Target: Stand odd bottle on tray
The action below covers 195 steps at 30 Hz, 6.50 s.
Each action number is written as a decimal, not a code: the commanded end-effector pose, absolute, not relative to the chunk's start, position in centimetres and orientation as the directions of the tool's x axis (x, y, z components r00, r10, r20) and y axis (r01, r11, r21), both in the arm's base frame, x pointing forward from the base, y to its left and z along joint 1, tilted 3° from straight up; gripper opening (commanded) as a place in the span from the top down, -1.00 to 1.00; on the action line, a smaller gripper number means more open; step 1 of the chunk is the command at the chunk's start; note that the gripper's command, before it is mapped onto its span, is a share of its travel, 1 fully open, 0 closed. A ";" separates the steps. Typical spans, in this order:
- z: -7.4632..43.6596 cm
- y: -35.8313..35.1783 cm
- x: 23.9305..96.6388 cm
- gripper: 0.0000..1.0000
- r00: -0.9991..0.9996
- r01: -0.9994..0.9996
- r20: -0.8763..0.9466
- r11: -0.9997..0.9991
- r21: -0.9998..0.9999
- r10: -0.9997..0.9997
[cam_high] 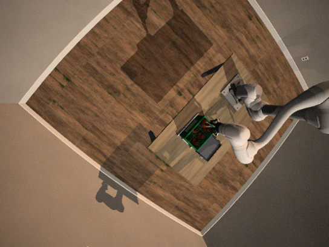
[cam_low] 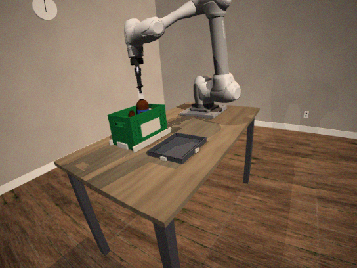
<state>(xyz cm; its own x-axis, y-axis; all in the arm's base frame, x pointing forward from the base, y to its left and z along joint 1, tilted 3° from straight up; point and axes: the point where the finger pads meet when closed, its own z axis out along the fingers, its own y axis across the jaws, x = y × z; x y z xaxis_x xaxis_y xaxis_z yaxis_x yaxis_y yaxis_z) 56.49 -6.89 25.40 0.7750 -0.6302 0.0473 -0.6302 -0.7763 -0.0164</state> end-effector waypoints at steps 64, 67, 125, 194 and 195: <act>26.5 -6.9 56.4 1.00 0.775 -0.630 0.047 -0.776 -0.017 -0.630; 26.8 -6.9 56.4 1.00 0.775 -0.630 0.047 -0.776 -0.017 -0.630; 29.4 -6.8 56.3 1.00 0.775 -0.630 0.047 -0.776 -0.017 -0.630; 33.2 -6.8 56.1 1.00 0.775 -0.630 0.047 -0.776 -0.017 -0.630; 33.2 -6.8 56.1 1.00 0.775 -0.630 0.047 -0.776 -0.017 -0.630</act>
<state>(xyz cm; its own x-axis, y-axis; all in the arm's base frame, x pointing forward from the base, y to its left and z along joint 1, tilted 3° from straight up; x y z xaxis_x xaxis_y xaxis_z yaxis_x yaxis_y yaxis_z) 56.13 -6.76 33.14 0.7750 -0.6302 0.0473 -0.6302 -0.7763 -0.0164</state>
